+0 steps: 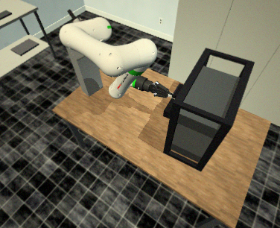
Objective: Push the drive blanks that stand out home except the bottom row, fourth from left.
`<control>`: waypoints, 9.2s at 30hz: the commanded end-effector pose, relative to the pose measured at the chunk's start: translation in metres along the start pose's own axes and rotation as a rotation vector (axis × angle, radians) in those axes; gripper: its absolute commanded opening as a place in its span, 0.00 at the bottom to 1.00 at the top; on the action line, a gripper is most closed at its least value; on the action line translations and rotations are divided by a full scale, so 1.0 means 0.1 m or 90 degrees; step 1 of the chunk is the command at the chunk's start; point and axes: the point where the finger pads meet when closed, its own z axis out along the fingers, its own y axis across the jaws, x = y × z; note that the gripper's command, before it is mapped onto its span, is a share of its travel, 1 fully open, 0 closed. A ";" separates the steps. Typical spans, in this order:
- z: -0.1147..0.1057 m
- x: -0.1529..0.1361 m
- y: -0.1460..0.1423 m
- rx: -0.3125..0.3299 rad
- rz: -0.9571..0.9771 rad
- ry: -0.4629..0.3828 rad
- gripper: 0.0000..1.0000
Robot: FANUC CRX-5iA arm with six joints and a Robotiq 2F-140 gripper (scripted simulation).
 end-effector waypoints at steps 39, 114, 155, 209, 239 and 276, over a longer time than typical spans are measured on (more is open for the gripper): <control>0.08 0.00 -0.01 0.001 0.000 0.000 0.00; -0.74 0.00 -0.21 0.001 0.000 0.000 0.00; -0.36 0.00 -0.56 0.001 0.000 0.000 0.00; -0.36 0.00 -0.57 0.001 0.000 0.000 0.00; -0.26 0.00 -0.57 0.001 0.000 0.000 0.00; -0.06 0.00 -0.57 0.001 0.000 0.000 0.00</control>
